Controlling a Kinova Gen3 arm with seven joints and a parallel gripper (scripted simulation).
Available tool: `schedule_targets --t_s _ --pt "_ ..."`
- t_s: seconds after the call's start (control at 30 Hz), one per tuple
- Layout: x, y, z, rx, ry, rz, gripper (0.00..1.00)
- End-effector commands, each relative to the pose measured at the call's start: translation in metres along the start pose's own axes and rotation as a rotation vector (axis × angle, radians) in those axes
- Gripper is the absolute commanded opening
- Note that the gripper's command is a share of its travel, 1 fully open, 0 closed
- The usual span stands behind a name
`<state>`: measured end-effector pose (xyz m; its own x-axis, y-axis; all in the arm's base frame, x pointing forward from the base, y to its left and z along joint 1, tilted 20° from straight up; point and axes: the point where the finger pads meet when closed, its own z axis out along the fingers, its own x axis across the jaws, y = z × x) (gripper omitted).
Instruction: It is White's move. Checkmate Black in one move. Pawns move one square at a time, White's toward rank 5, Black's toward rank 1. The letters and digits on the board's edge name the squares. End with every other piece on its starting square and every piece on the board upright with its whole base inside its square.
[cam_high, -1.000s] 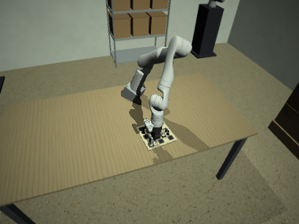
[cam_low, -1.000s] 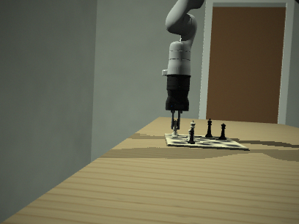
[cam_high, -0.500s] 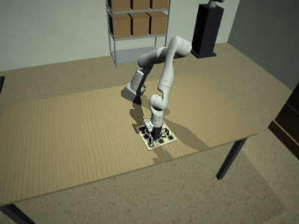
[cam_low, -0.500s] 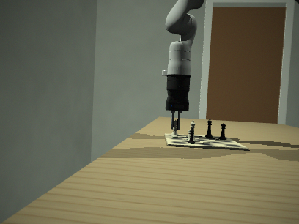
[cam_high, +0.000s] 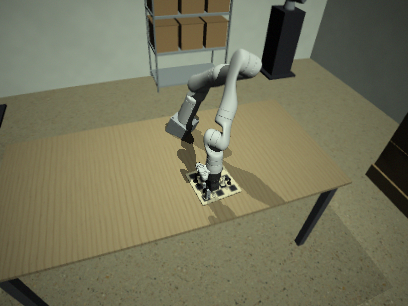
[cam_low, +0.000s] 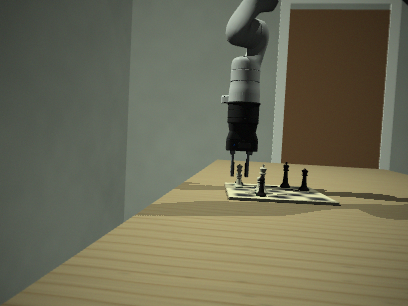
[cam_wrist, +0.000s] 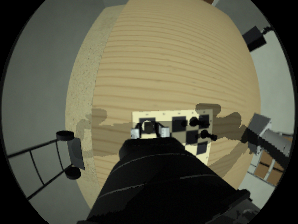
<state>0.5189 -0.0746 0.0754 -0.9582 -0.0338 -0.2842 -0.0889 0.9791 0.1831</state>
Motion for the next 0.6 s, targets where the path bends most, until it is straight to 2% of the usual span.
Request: schedule_targets --t_s 0.0,0.4,0.57 --pt "-0.0007 -0.0003 -0.0008 0.001 -0.002 0.000 0.79" --pt "-0.0007 -0.0003 -0.0011 0.001 -0.002 0.000 0.79" --pt "-0.0006 -0.0003 -0.0090 0.000 -0.002 0.000 0.79"
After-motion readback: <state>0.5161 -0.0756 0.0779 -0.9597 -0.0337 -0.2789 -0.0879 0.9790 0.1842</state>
